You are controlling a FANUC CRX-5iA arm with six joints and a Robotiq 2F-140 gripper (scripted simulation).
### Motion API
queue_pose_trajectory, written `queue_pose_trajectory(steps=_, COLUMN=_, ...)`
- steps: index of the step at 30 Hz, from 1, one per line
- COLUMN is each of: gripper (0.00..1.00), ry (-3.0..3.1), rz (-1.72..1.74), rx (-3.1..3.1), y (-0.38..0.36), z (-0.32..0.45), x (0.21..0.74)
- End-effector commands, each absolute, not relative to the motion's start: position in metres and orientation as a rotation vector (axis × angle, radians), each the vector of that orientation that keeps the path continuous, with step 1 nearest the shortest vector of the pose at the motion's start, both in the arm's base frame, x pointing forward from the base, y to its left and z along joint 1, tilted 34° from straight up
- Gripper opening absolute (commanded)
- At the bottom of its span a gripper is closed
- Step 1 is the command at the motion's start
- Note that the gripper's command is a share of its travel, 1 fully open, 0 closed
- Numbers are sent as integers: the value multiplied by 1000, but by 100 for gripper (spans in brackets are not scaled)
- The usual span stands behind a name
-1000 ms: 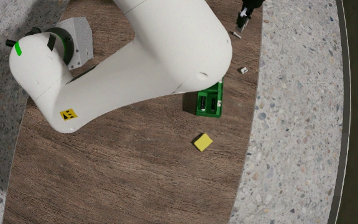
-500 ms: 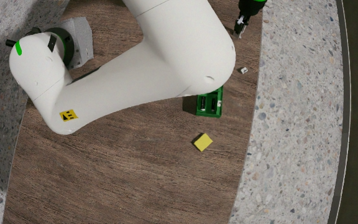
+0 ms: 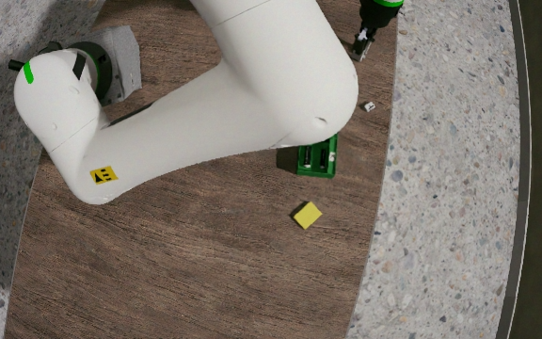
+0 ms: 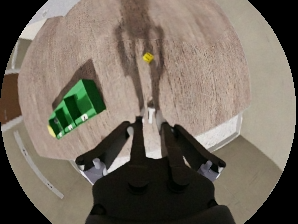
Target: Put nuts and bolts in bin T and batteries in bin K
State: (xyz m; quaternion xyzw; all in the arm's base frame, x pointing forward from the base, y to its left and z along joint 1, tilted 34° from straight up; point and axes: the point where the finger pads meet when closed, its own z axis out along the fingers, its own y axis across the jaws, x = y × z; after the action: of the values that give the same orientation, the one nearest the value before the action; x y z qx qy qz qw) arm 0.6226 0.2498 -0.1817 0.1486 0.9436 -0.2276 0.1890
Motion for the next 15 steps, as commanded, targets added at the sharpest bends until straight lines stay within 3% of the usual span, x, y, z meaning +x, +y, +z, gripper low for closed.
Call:
queue_pose_trajectory(steps=1, gripper=26, ry=2653, rz=-639, rx=418, y=250, z=-182, x=623)
queue_pose_trajectory(steps=10, gripper=26, ry=2653, rz=-639, rx=418, y=250, z=-182, x=623)
queue_pose_trajectory(steps=11, gripper=15, ry=2653, rz=-639, rx=418, y=250, z=-182, x=623)
queue_pose_trajectory(steps=15, gripper=15, ry=2653, rz=-639, rx=418, y=250, z=-182, x=623)
